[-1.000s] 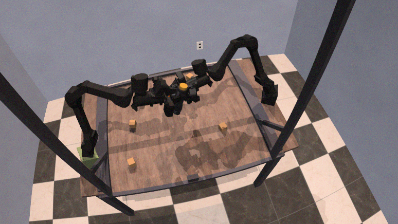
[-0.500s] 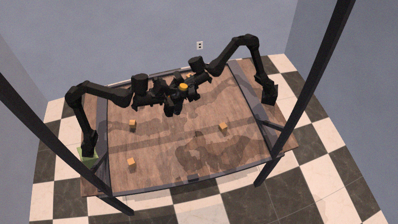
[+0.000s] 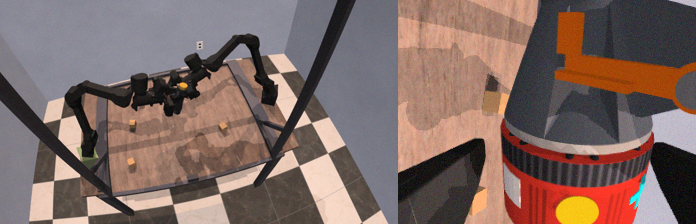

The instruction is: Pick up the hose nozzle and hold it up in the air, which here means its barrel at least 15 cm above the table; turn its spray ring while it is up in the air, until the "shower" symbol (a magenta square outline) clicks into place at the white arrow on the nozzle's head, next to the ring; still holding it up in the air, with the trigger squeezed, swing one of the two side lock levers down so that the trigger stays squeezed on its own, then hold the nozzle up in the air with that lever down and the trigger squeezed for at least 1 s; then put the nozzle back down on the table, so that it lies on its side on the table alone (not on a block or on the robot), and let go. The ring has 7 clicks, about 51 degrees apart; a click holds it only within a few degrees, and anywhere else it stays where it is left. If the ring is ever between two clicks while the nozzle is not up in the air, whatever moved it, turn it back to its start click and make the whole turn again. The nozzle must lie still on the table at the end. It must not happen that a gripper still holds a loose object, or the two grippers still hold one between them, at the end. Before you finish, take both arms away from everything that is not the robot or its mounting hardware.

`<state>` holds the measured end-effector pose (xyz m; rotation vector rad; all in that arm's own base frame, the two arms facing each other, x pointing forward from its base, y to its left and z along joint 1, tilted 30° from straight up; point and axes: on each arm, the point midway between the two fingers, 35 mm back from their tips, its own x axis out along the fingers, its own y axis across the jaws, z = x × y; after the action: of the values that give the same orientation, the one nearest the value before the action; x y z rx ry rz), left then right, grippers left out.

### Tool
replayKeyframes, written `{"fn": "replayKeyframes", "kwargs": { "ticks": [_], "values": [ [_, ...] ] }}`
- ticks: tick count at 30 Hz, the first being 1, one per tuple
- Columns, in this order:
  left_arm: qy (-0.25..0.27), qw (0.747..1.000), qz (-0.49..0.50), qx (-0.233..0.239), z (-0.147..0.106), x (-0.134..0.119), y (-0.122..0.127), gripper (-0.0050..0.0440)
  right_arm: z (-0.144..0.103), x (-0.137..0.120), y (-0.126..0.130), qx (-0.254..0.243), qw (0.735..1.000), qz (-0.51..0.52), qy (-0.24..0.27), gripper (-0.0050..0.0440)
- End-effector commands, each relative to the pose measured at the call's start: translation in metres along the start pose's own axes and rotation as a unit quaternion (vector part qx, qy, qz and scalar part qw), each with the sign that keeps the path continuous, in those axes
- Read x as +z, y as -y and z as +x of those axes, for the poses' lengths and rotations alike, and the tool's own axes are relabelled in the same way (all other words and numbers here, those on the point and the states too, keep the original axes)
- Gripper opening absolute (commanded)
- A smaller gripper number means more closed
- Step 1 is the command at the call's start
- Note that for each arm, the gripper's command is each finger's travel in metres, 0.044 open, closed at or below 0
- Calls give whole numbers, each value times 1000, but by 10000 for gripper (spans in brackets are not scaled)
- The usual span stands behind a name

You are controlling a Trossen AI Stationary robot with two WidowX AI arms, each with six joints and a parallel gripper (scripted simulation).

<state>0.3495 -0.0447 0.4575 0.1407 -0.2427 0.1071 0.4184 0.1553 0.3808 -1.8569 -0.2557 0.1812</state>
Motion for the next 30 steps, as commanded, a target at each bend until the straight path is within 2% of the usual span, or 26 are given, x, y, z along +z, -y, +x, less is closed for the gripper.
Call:
{"fn": "replayKeyframes", "kwargs": {
  "ticks": [1, 10, 30],
  "values": [
    [22, 1000, -5, 3, -6, 18, -5, 170, -4, -5, 12, -12, 1000, 4, -6, 408],
    [22, 1000, -5, 3, -6, 18, -5, 170, -4, -5, 12, -12, 1000, 4, -6, 408],
    [22, 1000, -5, 3, -6, 18, -5, 170, -33, -5, 12, -13, 1000, 4, -6, 408]
  ]
}}
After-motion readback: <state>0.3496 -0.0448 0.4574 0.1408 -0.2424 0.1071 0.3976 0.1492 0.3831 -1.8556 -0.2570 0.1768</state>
